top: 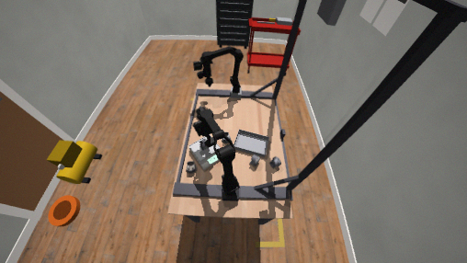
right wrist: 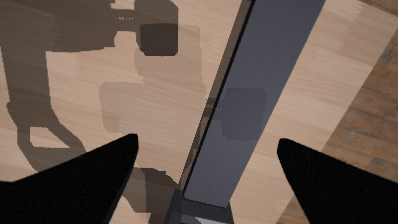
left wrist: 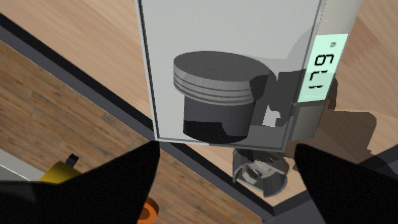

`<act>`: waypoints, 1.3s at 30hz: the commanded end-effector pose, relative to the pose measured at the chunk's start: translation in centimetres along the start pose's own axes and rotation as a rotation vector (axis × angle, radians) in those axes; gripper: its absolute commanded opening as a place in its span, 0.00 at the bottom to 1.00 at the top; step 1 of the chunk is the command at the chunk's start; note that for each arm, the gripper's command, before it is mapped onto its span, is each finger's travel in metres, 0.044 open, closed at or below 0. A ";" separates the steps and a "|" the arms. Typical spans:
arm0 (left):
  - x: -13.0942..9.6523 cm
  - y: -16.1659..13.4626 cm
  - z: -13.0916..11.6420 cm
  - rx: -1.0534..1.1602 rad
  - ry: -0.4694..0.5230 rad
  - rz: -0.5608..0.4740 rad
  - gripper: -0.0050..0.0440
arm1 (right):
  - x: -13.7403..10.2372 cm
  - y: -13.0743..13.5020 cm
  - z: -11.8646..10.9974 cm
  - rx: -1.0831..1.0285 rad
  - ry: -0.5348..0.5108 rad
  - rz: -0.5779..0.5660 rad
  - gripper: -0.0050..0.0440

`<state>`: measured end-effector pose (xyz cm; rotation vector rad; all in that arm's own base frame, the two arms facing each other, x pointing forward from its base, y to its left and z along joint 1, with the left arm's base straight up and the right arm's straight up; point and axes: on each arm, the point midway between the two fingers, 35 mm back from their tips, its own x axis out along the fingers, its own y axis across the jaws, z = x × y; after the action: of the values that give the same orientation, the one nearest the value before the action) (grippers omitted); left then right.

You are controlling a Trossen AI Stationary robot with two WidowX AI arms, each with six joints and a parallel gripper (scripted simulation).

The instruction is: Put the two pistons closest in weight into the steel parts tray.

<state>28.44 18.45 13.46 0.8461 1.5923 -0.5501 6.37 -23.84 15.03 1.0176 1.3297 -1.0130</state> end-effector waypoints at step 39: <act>5.0 0.4 0.1 0.087 -0.004 0.046 0.87 | -0.8 0.0 0.5 0.001 -0.032 0.002 0.92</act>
<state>28.33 19.29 8.60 0.9353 1.5634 -0.6086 6.37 -23.84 15.03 1.0176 1.3297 -1.0130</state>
